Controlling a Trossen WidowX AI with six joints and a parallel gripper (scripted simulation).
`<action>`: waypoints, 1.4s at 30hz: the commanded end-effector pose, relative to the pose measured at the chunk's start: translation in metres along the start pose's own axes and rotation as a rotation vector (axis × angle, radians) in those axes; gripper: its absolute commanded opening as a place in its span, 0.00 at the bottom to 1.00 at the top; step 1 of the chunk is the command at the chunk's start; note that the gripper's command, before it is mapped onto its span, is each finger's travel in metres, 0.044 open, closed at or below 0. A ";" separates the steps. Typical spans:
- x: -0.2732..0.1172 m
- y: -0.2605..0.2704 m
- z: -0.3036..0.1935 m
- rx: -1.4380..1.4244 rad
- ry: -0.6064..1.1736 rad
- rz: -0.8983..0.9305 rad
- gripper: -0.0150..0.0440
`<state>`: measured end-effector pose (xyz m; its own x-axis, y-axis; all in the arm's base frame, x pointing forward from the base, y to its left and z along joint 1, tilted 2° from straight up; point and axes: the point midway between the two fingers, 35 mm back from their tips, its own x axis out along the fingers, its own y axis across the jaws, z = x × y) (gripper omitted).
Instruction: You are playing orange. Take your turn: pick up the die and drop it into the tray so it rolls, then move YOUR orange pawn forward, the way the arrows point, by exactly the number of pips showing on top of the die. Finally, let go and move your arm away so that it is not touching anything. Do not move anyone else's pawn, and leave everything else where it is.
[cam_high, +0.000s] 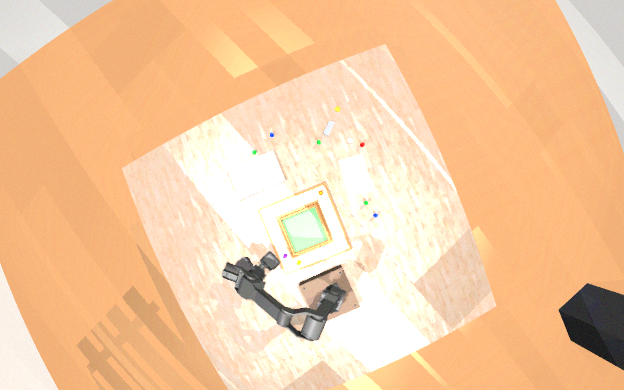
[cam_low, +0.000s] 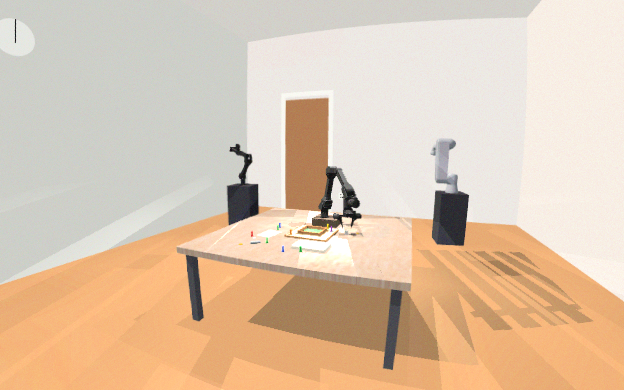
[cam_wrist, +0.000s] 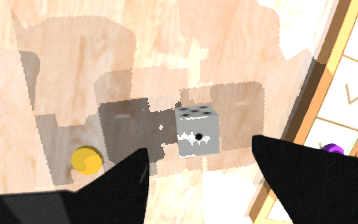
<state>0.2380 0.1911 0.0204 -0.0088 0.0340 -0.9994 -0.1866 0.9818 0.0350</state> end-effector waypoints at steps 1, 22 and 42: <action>0.007 -0.001 0.001 0.007 -0.002 -0.004 0.72; 0.033 -0.001 0.000 0.007 -0.002 -0.004 0.59; -0.023 0.003 0.002 0.007 -0.002 -0.003 0.25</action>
<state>0.2375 0.1921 0.0162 -0.0201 0.0240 -0.9995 -0.1844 0.9825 0.0273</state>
